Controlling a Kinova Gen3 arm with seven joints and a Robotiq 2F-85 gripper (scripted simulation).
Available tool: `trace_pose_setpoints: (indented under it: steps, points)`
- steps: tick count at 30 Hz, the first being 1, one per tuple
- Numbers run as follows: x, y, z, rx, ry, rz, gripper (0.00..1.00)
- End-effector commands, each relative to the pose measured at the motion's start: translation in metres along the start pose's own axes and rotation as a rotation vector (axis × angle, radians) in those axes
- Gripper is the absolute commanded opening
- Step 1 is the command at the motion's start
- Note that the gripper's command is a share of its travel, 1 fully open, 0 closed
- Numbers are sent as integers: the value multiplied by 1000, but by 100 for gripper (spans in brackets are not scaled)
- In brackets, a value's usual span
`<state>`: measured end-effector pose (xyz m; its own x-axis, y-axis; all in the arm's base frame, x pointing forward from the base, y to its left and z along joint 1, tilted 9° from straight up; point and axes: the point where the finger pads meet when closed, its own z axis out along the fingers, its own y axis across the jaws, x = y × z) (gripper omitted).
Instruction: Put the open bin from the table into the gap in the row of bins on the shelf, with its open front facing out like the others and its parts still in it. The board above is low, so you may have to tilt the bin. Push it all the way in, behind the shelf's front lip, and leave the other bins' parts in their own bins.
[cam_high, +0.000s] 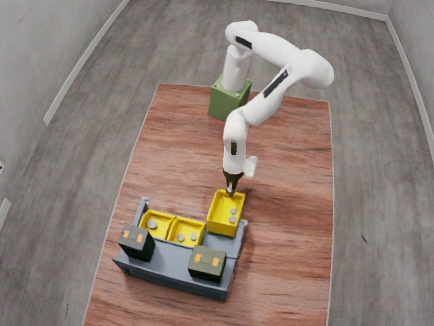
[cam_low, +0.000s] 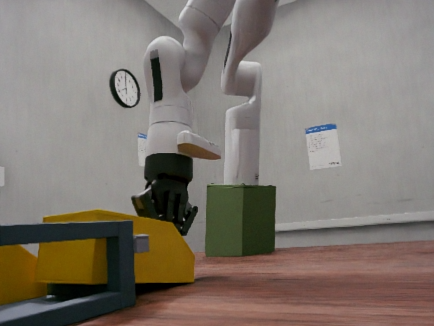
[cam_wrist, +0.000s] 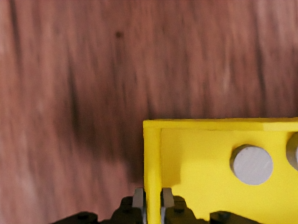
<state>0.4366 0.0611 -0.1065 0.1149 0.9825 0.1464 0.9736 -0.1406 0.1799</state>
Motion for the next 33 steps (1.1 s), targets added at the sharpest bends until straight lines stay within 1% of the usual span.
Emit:
trace_pose_setpoints:
  steps: [1, 3, 8, 20, 25, 33]
  points:
    - [0, 1, -1, -1, 0, 0, 10]
    - [0, 1, -1, -1, 0, 0, 10]
    - [0, 2, -8, -1, 0, 0, 10]
    - [0, 2, -8, -1, 0, 0, 10]
    - [0, 3, -16, -1, 0, 0, 10]
    - [0, 3, -16, -1, 0, 0, 10]
